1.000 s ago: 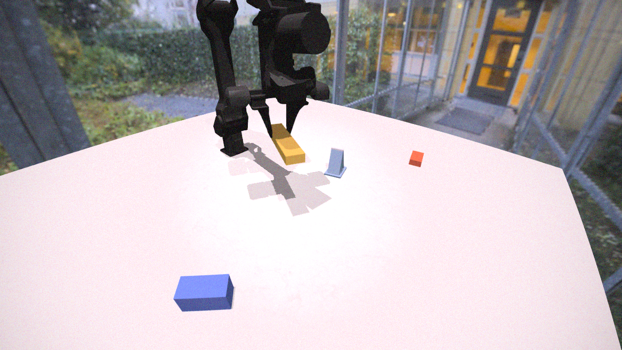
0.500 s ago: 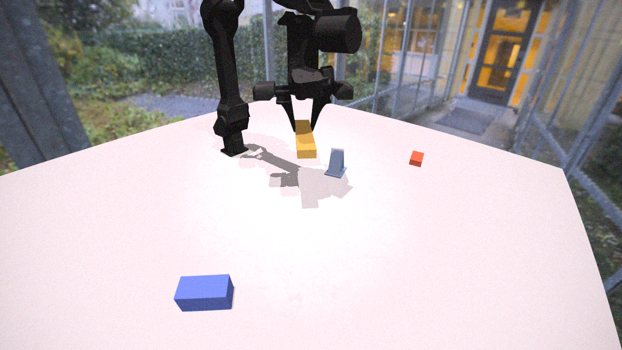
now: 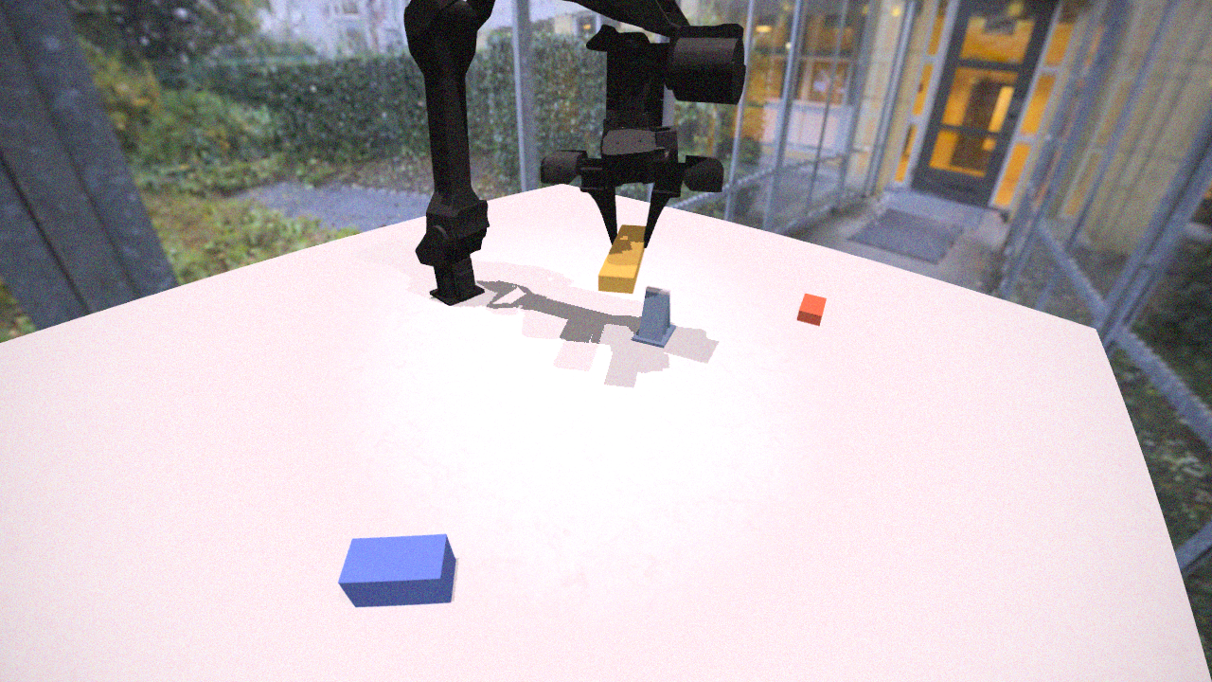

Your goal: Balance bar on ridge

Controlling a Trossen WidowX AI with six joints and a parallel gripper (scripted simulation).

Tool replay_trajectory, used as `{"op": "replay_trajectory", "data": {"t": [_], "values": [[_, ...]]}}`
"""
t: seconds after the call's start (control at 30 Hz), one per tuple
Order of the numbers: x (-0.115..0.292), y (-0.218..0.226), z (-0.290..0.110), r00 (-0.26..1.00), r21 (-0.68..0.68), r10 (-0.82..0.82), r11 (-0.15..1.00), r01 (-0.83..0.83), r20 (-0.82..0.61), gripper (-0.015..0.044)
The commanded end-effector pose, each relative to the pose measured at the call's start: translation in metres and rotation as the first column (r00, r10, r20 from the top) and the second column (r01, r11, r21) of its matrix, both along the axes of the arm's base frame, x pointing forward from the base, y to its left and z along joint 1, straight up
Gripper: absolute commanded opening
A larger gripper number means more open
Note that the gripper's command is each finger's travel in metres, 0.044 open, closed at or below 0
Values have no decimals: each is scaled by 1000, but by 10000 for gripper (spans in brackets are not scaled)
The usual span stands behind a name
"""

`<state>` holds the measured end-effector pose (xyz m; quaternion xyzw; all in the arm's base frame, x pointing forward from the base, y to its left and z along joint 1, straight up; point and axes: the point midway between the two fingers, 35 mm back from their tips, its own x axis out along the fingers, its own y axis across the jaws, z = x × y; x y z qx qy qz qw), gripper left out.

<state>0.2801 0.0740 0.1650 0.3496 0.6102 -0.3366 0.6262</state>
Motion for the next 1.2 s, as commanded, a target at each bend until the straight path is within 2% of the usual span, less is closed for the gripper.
{"op": "replay_trajectory", "data": {"t": [0.0,0.4,1.17], "values": [[3,16,0,998,4,-69,998,69,-5,0],[9,58,0,972,12,-237,971,237,-8,0],[12,62,-30,970,12,-243,970,243,-8,0]]}}
